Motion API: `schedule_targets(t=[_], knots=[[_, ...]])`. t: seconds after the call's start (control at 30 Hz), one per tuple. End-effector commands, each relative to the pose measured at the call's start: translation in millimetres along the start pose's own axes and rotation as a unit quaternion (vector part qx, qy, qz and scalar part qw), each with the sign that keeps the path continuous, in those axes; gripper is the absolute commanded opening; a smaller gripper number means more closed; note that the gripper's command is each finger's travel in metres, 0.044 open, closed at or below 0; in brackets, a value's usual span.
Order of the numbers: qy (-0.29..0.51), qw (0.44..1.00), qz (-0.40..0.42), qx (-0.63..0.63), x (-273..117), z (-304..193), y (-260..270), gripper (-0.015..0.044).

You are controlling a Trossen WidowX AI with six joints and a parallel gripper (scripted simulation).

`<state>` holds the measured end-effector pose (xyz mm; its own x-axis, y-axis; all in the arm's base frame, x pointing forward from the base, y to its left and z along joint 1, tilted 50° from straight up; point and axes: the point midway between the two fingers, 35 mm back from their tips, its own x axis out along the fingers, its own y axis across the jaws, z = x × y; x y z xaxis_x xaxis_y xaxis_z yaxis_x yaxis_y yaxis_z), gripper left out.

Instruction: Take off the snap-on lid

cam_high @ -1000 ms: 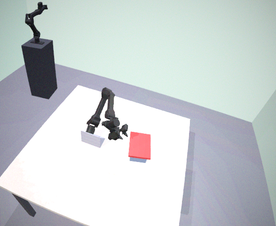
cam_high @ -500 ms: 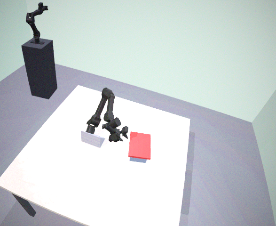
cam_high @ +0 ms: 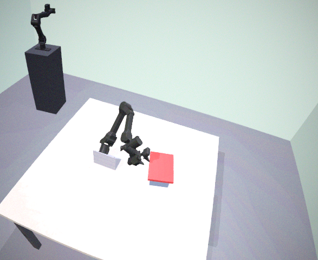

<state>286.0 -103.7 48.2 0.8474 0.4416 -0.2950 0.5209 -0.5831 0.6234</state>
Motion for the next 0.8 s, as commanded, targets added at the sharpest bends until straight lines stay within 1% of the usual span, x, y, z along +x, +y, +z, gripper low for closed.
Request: schedule_targets(t=[0.0,0.77], knots=[[-0.002,1.000,-0.002,0.006,7.8,1.5,-1.6,0.0235],[0.006,1.000,0.010,0.009,40.9,-6.1,-0.6,0.0235]])
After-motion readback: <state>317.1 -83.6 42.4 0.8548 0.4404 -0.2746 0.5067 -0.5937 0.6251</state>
